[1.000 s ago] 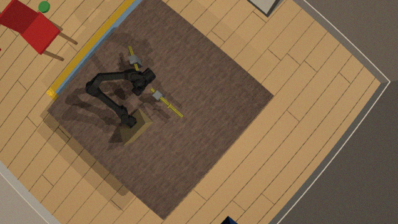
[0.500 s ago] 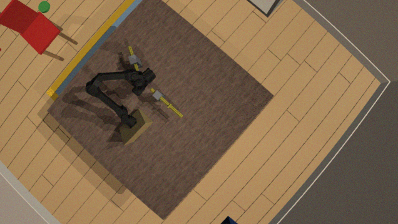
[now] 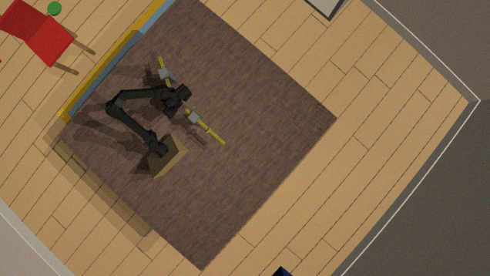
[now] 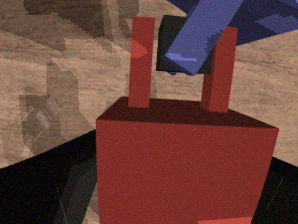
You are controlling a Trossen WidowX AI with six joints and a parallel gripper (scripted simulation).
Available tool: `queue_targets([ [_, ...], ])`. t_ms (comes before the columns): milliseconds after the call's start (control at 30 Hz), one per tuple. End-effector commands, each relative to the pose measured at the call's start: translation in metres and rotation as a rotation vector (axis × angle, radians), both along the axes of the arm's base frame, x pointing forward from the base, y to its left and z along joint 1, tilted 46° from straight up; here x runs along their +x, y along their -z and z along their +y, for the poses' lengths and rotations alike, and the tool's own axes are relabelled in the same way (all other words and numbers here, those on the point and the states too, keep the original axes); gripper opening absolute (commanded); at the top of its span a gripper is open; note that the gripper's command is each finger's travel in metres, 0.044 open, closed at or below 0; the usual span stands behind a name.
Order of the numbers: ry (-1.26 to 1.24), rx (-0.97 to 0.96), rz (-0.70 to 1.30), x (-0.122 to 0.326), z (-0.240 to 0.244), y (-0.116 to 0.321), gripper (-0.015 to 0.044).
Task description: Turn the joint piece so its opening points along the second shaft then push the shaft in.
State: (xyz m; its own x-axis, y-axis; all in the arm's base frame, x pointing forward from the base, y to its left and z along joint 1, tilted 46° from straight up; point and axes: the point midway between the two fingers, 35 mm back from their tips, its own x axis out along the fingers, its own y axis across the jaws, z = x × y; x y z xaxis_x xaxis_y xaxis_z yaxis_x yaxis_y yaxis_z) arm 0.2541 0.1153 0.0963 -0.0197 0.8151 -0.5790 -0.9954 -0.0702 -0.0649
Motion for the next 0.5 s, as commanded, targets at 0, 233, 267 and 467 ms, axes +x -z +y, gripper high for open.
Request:
queue_targets([
  [0, 0.001, -0.001, 0.0, 0.0, 0.0, -0.0001, 0.0383],
  [233, 0.001, -0.001, 0.0, 0.0, 0.0, -0.0001, 0.044],
  [267, 0.001, -0.001, 0.0, 0.0, 0.0, -0.0001, 0.044],
  [467, 0.0, -0.021, 0.0, 0.0001, -0.0008, -0.0011, 0.044],
])
